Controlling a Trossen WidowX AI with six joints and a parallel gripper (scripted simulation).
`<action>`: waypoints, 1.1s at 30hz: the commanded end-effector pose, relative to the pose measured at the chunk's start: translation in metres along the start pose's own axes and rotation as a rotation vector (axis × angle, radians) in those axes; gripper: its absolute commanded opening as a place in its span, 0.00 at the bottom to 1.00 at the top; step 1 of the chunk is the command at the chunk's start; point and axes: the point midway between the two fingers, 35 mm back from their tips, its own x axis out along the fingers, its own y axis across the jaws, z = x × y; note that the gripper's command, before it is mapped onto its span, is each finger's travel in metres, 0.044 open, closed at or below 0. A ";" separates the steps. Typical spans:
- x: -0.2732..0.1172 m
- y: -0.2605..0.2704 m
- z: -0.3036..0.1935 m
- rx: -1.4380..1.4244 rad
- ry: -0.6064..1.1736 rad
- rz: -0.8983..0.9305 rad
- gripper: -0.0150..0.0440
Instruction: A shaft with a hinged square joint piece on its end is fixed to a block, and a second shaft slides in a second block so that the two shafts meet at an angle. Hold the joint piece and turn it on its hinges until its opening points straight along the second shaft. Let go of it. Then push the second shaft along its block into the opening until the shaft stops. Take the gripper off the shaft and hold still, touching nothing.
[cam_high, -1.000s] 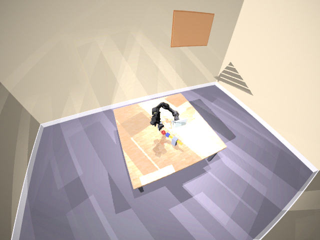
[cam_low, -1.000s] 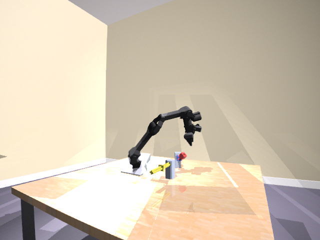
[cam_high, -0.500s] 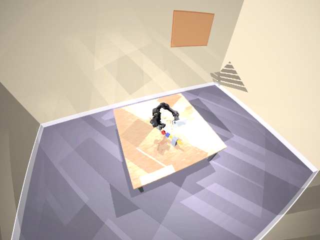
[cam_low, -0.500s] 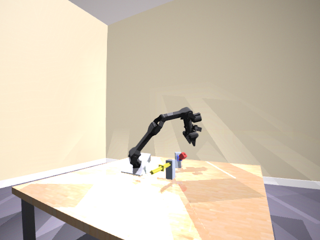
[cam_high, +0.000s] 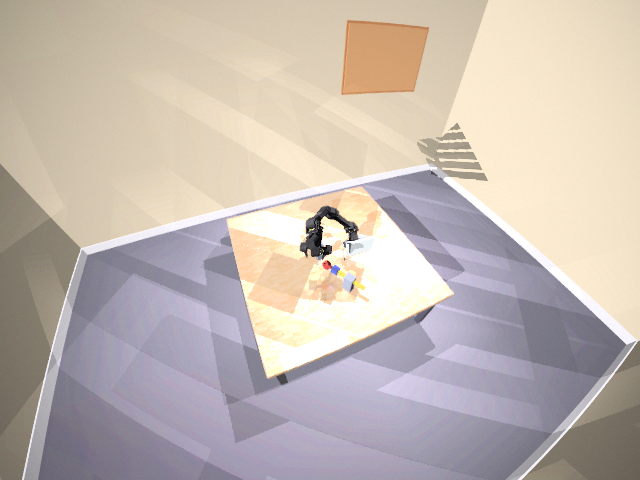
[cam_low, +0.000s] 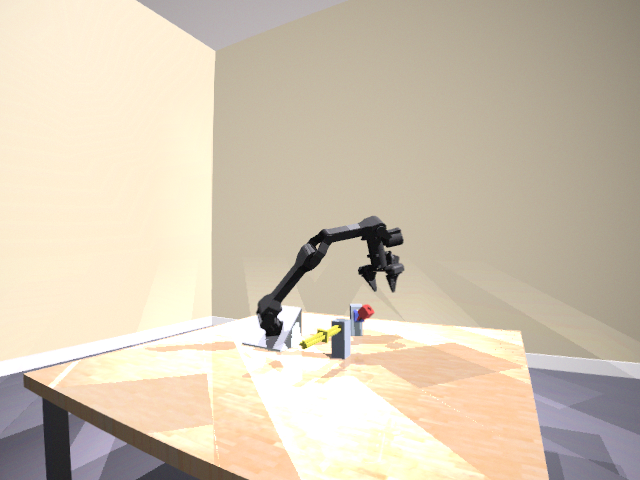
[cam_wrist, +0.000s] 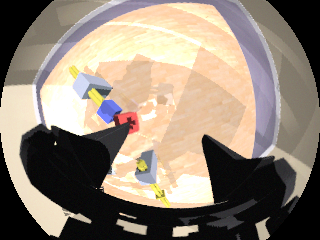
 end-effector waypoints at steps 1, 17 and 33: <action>0.002 0.001 -0.001 -0.100 0.013 -0.008 1.00; 0.009 0.003 -0.001 -0.600 0.062 -0.029 1.00; 0.016 0.005 -0.002 -1.100 0.124 -0.027 1.00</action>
